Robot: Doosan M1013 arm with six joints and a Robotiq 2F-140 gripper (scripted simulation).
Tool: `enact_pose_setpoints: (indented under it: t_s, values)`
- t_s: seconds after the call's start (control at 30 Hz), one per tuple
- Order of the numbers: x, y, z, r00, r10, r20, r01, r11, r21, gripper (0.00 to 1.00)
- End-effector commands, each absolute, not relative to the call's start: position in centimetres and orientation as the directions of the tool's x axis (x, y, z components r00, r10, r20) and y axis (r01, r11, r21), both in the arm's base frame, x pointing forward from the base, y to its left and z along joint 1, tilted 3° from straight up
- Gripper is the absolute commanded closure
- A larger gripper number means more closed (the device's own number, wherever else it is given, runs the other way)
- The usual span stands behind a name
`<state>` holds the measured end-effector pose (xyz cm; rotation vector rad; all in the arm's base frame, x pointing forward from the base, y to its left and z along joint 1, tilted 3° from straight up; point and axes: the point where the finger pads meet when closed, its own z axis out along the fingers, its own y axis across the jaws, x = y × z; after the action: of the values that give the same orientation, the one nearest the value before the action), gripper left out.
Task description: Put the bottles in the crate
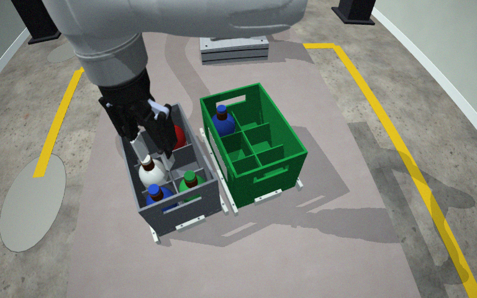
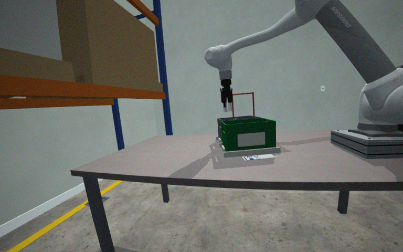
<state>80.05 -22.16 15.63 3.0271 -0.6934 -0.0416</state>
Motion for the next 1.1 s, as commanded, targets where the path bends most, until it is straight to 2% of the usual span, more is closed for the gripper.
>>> enact_pose_setpoints:
  t_s: [0.0,1.07]
  values:
    - [81.8,-23.5,15.6,0.9,-0.435,-0.019,-0.434,-0.9,0.041,0.62]
    - [83.0,-24.4,13.7,0.9,-0.435,-0.019,-0.434,-0.9,0.041,0.62]
